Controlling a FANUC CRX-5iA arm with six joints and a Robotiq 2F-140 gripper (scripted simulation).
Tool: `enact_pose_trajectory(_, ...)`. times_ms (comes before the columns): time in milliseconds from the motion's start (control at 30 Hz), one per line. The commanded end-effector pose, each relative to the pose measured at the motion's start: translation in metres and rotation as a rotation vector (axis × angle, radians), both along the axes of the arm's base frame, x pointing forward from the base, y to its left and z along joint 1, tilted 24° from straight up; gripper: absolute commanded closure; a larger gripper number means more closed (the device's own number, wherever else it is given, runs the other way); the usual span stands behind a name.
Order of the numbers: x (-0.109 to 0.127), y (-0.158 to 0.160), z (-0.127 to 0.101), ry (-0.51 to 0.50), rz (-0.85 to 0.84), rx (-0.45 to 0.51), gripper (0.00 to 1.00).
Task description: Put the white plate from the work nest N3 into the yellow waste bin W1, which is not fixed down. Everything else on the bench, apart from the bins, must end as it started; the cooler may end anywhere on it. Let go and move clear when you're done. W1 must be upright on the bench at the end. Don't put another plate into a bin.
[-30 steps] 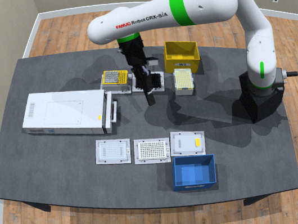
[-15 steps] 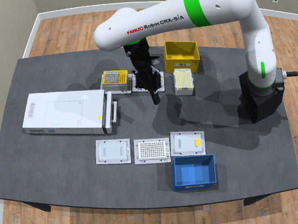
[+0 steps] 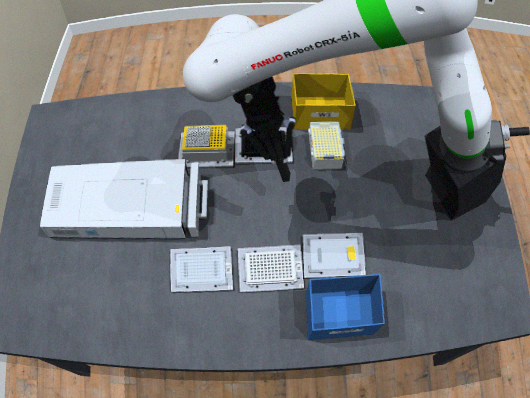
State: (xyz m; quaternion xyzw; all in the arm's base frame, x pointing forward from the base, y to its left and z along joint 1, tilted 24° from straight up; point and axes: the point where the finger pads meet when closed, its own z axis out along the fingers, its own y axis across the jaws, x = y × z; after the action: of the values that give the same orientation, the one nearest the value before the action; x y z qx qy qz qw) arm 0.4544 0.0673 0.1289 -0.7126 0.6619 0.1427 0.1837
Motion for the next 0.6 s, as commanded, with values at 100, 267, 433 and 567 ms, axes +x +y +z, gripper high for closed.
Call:
enact_pose_trajectory(100, -0.006, -0.005, 0.000, -0.145, 0.204, -0.074, 0.90)
enact_pose_trajectory(267, -0.011, -0.011, 0.001, -0.195, 0.285, -0.103, 0.90)
enact_pose_trajectory(433, -0.013, -0.013, 0.002, -0.277, 0.421, -0.154, 0.90)
enact_pose_trajectory(567, -0.015, -0.016, 0.003, -0.338, 0.526, -0.192, 0.90)
